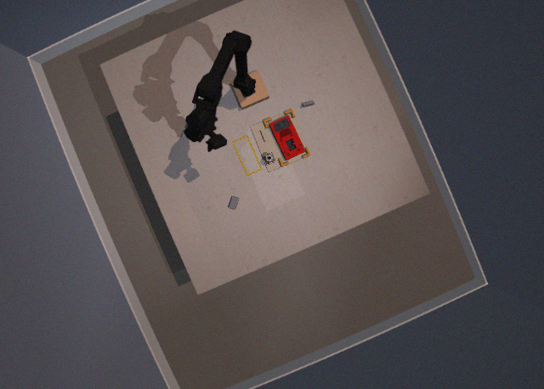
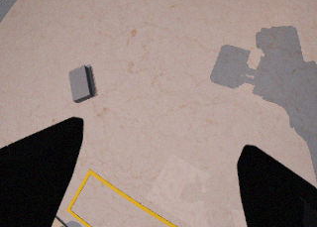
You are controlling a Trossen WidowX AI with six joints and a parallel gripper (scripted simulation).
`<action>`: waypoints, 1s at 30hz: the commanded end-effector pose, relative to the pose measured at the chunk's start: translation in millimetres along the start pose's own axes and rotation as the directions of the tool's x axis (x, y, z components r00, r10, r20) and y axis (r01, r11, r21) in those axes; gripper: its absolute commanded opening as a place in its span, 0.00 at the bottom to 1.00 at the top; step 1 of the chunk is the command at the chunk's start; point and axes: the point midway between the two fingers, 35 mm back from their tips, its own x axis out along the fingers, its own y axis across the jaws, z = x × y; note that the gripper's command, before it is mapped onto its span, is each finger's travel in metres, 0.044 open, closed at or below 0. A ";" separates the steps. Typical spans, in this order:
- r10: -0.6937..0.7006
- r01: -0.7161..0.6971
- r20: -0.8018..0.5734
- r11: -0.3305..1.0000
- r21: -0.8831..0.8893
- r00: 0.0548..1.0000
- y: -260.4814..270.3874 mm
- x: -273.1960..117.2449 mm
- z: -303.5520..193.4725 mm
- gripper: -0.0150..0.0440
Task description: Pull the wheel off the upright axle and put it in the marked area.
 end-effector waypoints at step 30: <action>-0.305 0.463 -0.603 0.878 0.122 0.738 144.0 86.7 -256.2 0.76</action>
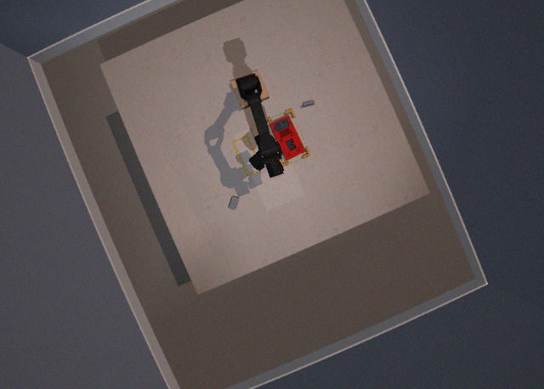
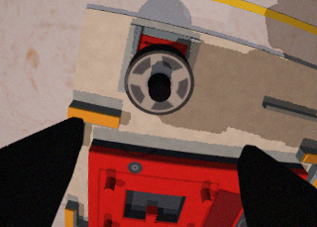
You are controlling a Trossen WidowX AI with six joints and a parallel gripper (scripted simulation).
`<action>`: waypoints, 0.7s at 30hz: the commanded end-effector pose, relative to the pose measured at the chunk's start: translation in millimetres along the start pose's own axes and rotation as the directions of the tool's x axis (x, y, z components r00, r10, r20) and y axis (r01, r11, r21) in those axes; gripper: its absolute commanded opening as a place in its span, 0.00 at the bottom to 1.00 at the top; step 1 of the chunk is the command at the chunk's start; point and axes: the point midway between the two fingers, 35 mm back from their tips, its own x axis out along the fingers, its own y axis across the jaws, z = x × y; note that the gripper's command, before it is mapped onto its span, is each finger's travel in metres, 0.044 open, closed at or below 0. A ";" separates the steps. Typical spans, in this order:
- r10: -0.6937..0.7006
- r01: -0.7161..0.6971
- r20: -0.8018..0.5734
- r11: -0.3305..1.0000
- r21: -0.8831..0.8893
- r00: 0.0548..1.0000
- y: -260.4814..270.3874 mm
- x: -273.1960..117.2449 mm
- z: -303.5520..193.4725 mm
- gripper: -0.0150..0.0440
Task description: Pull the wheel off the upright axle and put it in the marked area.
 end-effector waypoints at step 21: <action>-0.008 0.008 -0.001 1.000 0.010 1.000 0.8 70.2 0.6 0.67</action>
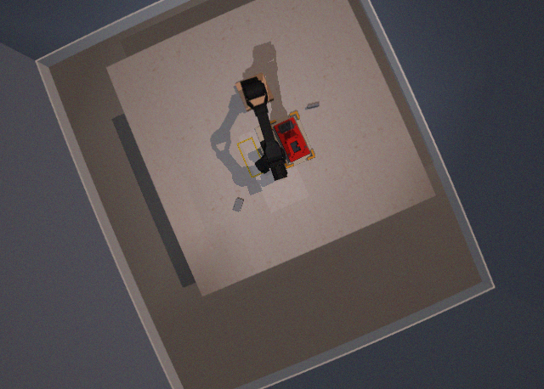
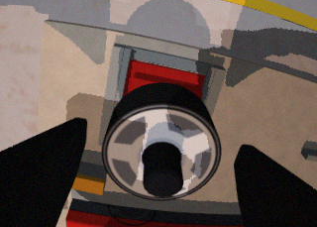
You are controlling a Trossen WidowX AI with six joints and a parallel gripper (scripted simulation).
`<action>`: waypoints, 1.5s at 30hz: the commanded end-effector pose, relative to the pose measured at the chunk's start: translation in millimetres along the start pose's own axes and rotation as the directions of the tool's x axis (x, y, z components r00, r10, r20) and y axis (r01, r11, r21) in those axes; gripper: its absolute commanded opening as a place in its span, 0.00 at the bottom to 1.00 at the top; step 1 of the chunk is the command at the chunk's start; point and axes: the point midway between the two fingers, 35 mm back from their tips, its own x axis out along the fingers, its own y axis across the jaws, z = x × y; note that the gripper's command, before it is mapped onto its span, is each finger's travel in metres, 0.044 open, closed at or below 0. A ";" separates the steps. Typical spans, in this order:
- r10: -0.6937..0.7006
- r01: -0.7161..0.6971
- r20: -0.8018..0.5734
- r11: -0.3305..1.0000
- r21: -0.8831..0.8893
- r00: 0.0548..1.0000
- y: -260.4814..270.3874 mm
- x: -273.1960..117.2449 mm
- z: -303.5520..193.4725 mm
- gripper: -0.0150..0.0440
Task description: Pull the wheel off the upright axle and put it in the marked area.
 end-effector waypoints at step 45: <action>0.001 -0.001 0.000 1.000 0.000 1.000 0.6 -10.8 0.0 0.25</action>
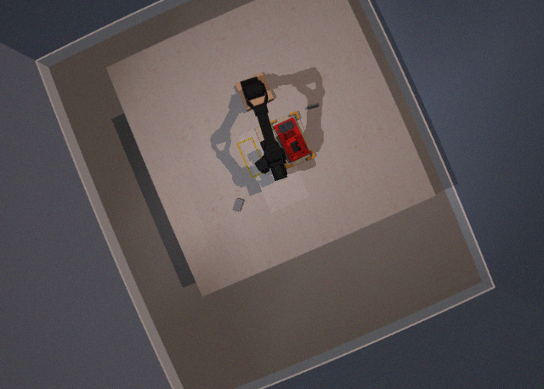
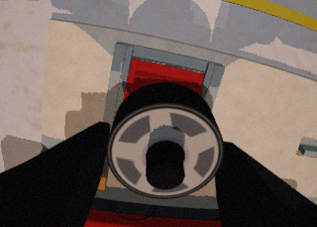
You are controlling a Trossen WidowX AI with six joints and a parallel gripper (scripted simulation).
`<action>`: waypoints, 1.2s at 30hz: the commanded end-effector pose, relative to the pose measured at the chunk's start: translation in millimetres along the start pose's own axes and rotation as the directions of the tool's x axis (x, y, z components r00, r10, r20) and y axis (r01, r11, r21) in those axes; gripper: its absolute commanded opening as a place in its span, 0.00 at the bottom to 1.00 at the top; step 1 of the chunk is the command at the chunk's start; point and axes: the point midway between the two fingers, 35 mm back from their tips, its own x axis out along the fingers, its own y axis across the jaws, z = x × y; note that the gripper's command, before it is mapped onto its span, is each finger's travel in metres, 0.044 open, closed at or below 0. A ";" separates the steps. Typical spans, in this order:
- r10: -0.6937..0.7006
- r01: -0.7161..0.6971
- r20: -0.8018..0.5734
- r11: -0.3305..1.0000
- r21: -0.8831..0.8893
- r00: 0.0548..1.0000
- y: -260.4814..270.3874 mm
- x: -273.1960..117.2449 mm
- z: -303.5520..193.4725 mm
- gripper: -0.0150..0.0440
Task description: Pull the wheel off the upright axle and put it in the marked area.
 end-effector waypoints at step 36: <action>0.005 -0.005 0.001 1.000 0.001 1.000 -0.3 -17.1 0.1 0.25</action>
